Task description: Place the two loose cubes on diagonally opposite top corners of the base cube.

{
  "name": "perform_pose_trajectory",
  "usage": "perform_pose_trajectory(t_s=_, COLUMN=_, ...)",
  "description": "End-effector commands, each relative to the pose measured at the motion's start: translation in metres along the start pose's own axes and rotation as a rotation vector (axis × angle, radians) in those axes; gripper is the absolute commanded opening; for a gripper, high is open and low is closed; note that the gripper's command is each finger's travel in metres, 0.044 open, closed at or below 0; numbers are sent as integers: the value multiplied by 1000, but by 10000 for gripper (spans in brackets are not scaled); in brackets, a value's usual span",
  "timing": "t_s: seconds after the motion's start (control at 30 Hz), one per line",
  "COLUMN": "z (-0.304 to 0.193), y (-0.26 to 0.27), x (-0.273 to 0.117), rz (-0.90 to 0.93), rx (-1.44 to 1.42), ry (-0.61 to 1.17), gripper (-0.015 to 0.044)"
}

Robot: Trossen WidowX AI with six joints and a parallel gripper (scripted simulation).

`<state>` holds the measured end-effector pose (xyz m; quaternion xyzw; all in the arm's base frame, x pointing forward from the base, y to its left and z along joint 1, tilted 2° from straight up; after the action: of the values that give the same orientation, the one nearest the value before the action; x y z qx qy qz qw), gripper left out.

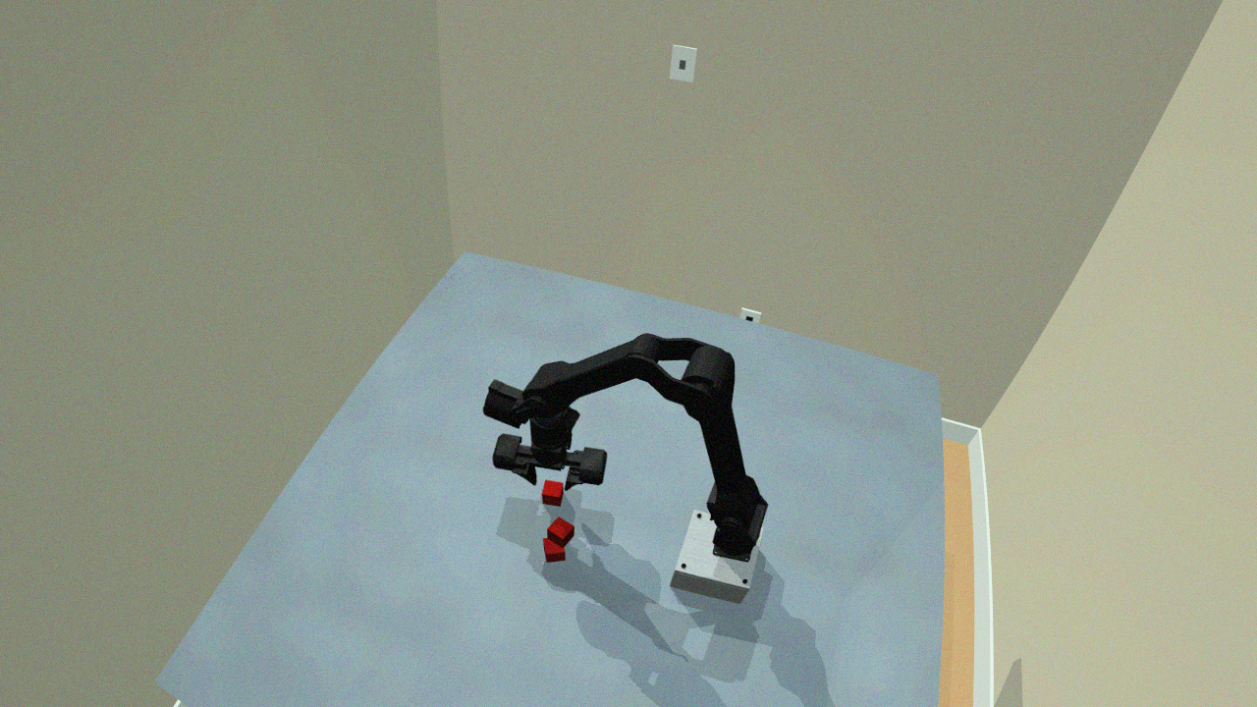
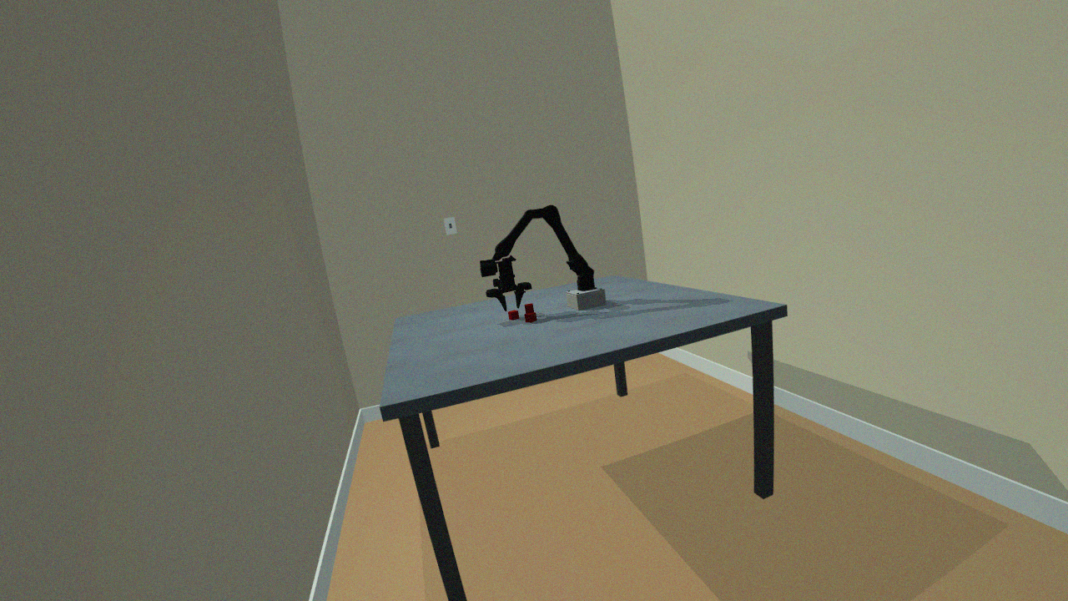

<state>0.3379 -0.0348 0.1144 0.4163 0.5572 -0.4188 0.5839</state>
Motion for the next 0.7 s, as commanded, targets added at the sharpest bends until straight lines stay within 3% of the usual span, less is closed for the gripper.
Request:
perform_pose_trajectory(t_s=0.0, z=0, y=-1, x=9, rz=-9, rx=3, ry=0, gripper=265)
perform_pose_trajectory(t_s=0.37, z=-1, y=-2, x=24, rz=-9, rx=3, ry=0, gripper=265)
perform_pose_trajectory(t_s=0.57, z=-1, y=-2, x=24, rz=-9, rx=3, ry=0, gripper=107)
perform_pose_trajectory(t_s=0.67, z=-1, y=-2, x=24, rz=-9, rx=3, ry=0, gripper=105)
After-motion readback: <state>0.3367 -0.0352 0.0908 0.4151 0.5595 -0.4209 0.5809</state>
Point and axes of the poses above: the point midway between the two fingers, 35 mm back from their tips, its own x axis out along the fingers, its own y axis across the jaws, z = x × y, the point moved 10 cm from there along -x, back along the fingers, and after that the axes turned 9 degrees about -x, right-handed, at the moved point
